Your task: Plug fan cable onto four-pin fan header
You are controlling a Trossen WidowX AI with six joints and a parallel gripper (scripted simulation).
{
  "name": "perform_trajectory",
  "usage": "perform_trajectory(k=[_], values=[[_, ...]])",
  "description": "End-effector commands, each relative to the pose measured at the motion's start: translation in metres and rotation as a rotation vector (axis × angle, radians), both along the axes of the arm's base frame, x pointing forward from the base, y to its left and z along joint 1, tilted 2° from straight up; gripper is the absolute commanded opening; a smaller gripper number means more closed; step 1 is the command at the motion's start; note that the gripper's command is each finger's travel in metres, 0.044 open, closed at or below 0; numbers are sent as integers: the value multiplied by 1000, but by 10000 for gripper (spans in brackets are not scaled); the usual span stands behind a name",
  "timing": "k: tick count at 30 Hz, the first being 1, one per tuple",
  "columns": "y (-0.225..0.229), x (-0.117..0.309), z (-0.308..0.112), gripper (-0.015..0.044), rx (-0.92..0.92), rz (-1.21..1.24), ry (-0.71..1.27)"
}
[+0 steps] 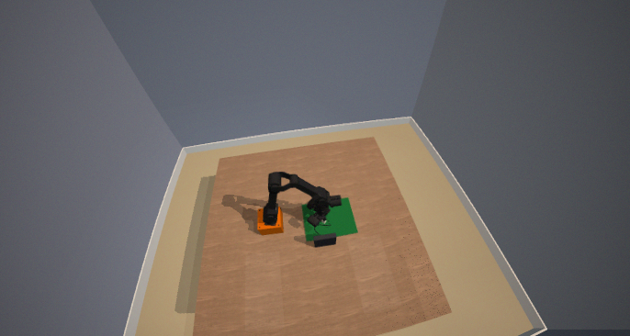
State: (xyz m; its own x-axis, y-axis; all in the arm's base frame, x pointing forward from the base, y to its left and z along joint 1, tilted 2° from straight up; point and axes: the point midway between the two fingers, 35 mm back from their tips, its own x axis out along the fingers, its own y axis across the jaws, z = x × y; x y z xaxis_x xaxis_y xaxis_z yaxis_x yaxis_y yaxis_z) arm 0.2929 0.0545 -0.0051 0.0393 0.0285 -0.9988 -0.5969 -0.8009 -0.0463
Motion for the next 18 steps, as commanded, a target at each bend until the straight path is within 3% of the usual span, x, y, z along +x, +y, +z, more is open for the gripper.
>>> perform_trajectory(k=[1,18], values=[[1,0,-2,0,3,-3,1],[1,0,-13,0,3,-3,1]])
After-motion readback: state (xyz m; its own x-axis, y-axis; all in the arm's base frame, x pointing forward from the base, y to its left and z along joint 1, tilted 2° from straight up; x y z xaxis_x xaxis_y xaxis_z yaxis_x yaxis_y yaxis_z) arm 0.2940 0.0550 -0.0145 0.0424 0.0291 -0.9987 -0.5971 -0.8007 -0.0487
